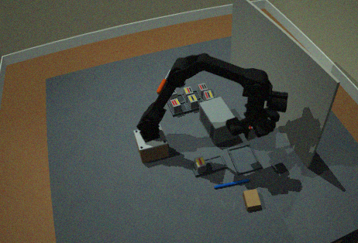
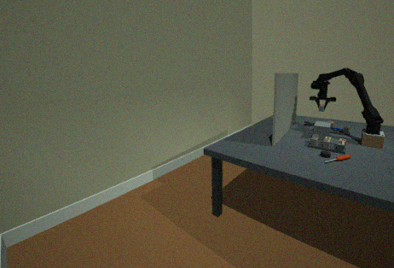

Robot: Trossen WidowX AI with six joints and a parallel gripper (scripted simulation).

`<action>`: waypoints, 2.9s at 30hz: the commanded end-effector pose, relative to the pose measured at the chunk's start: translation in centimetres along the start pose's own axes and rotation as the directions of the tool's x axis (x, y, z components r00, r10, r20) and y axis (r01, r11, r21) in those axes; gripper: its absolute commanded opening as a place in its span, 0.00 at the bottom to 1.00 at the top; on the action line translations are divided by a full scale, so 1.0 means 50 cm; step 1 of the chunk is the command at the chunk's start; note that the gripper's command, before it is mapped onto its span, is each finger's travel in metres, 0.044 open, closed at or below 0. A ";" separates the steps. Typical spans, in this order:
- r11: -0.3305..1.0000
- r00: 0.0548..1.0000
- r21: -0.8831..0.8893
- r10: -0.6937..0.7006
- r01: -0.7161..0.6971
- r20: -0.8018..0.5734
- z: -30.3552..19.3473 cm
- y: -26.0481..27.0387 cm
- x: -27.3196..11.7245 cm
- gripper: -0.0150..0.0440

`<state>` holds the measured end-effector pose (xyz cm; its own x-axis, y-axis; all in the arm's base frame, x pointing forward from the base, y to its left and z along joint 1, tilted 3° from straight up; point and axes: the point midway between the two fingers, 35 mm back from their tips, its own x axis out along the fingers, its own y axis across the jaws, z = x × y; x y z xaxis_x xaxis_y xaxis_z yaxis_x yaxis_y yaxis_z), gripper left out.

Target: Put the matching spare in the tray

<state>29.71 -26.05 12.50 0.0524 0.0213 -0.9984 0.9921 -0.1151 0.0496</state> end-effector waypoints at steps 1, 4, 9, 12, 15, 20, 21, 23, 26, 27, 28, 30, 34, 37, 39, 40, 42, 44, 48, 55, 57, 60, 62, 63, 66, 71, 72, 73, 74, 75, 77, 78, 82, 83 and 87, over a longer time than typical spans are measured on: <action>1.000 1.000 -0.006 -0.001 0.001 -0.003 0.000 0.001 0.009 0.25; 1.000 1.000 -0.006 -0.001 0.001 -0.003 0.001 0.002 0.015 0.25; 1.000 1.000 -0.006 -0.001 0.001 -0.003 0.002 0.003 0.024 0.25; 1.000 1.000 -0.006 -0.001 0.001 -0.003 0.002 0.004 0.030 0.25; 1.000 1.000 -0.006 -0.001 0.001 -0.003 0.003 0.005 0.036 0.25; 1.000 1.000 -0.006 -0.001 0.001 -0.003 0.004 0.006 0.046 0.25; 1.000 1.000 -0.006 -0.001 0.001 -0.003 0.004 0.006 0.048 0.25; 1.000 1.000 -0.006 -0.001 0.001 -0.003 0.004 0.006 0.052 0.25; 1.000 1.000 -0.006 -0.001 0.001 -0.003 0.005 0.007 0.058 0.25; 1.000 1.000 -0.006 -0.001 0.001 -0.003 0.005 0.007 0.060 0.25; 1.000 1.000 -0.006 -0.001 0.001 -0.003 0.005 0.007 0.062 0.25; 1.000 1.000 -0.006 -0.001 0.001 -0.003 0.005 0.008 0.065 0.25; 1.000 1.000 -0.006 -0.001 0.001 -0.003 0.006 0.008 0.073 0.25; 1.000 1.000 -0.006 -0.001 0.001 -0.003 0.006 0.009 0.079 0.25; 1.000 1.000 -0.006 -0.001 0.001 -0.003 0.006 0.009 0.083 0.25; 1.000 1.000 -0.006 -0.001 0.001 -0.003 0.006 0.009 0.085 0.25; 1.000 1.000 -0.006 -0.001 0.001 -0.003 0.006 0.010 0.089 0.25; 1.000 1.000 -0.006 -0.001 0.001 -0.003 0.006 0.010 0.093 0.25; 1.000 1.000 -0.006 -0.001 0.001 -0.003 0.007 0.010 0.101 0.25; 1.000 1.000 -0.006 -0.001 0.001 -0.003 0.007 0.011 0.114 0.25; 1.000 1.000 -0.006 -0.001 0.001 -0.003 0.007 0.011 0.118 0.25; 1.000 1.000 -0.006 -0.001 0.001 -0.003 0.007 0.011 0.124 0.25; 1.000 1.000 -0.006 -0.001 0.001 -0.003 0.007 0.011 0.128 0.25; 1.000 1.000 -0.006 -0.001 0.001 -0.003 0.007 0.011 0.130 0.25; 1.000 1.000 -0.006 -0.001 0.001 -0.003 0.007 0.011 0.136 0.25; 1.000 1.000 -0.006 -0.001 0.001 -0.003 0.007 0.011 0.145 0.25; 1.000 1.000 -0.006 -0.001 0.001 -0.003 0.007 0.011 0.147 0.25; 1.000 1.000 -0.006 -0.001 0.001 -0.003 0.007 0.011 0.149 0.25; 1.000 1.000 -0.006 -0.001 0.001 -0.003 0.007 0.011 0.151 0.25; 1.000 1.000 -0.006 -0.001 0.001 -0.003 0.007 0.011 0.153 0.25; 1.000 1.000 -0.006 -0.001 0.001 -0.003 0.007 0.011 0.157 0.25; 1.000 1.000 -0.006 -0.001 0.001 -0.003 0.007 0.010 0.159 0.25; 1.000 1.000 -0.006 -0.001 0.001 -0.003 0.006 0.010 0.166 0.25; 1.000 1.000 -0.006 -0.001 0.001 -0.003 0.006 0.010 0.168 0.25; 1.000 1.000 -0.006 -0.001 0.001 -0.003 0.006 0.010 0.176 0.25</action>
<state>30.64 -26.31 4.08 0.0529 0.0212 -0.9984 0.9933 -0.1043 0.0505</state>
